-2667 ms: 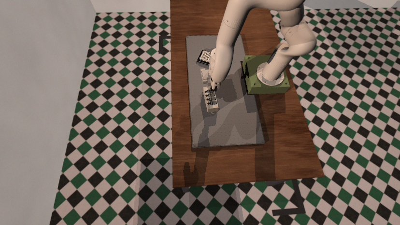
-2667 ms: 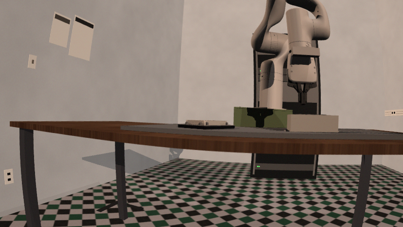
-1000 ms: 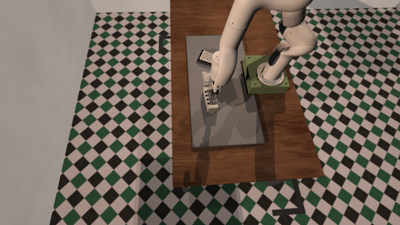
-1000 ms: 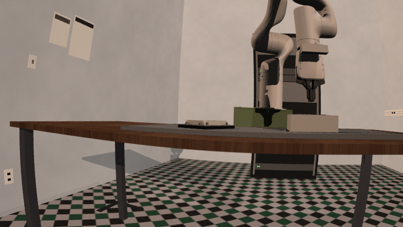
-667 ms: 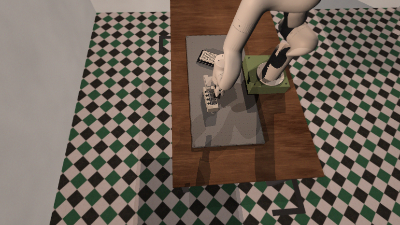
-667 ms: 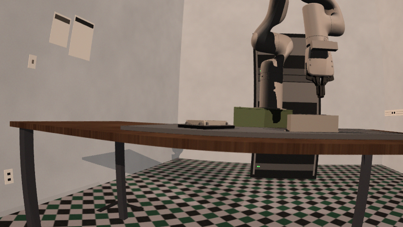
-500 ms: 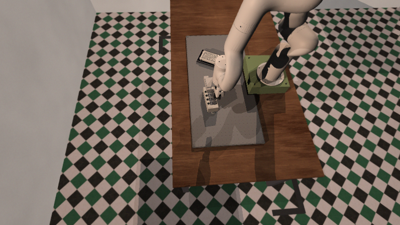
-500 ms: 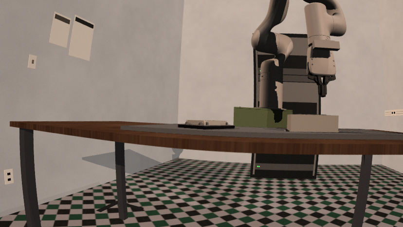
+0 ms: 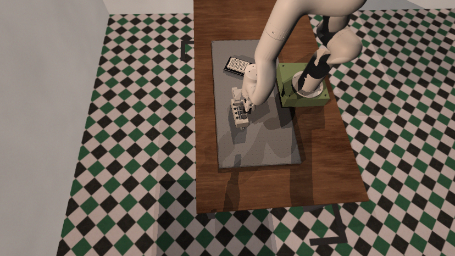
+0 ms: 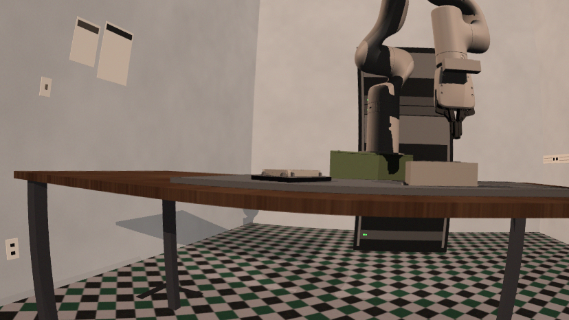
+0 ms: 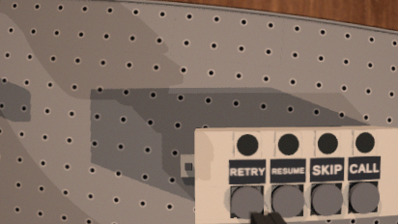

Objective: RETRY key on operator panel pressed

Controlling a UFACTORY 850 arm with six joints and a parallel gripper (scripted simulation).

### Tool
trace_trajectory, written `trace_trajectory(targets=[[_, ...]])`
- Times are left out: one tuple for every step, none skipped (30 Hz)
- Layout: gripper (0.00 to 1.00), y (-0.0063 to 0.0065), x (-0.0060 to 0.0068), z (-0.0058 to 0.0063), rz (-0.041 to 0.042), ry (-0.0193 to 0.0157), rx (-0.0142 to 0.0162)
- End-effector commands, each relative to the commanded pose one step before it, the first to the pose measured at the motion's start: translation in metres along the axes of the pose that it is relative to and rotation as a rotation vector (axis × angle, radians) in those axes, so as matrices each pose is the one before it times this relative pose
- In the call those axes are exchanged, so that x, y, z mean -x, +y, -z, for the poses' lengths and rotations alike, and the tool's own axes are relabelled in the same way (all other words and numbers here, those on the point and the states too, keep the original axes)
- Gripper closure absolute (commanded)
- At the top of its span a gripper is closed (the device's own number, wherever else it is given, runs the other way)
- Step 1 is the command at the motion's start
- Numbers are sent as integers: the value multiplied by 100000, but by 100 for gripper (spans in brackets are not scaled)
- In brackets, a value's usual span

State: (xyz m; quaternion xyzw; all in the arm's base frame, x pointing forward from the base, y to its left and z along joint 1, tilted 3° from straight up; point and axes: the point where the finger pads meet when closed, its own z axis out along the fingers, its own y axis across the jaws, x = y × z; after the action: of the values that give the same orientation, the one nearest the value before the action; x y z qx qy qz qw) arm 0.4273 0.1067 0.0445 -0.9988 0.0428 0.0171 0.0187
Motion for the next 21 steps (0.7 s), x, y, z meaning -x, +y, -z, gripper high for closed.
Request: trace_trajectory(targets=[[100,-34,-88,-703,9,167,-69],[100,0,0,-166,0,0,1],[100,0,0,-166,0,0,1],[100,0,0,-166,0,0,2],[100,3,3,-173,1,0,-11],[100,0,0,-167,0,0,1],[100,0,0,0,0,0,0],[100,0,0,0,0,0,0],[100,-2,-3,-161,-1,-1,10],[100,2,3,-172,1,0,-10],[100,0,0,-166,0,0,1],[100,0,0,-166,0,0,1],[100,0,0,-166,0,0,1],[100,0,0,-166,0,0,1],[100,0,0,-166,0,0,1],[100,0,0,-166,0,0,1],[100,0,0,-1,0,0,-1],[100,0,0,-1,0,0,-1],[100,0,0,-1,0,0,-1],[100,0,0,-1,0,0,-1],[100,-2,-3,5,-1,-1,9]])
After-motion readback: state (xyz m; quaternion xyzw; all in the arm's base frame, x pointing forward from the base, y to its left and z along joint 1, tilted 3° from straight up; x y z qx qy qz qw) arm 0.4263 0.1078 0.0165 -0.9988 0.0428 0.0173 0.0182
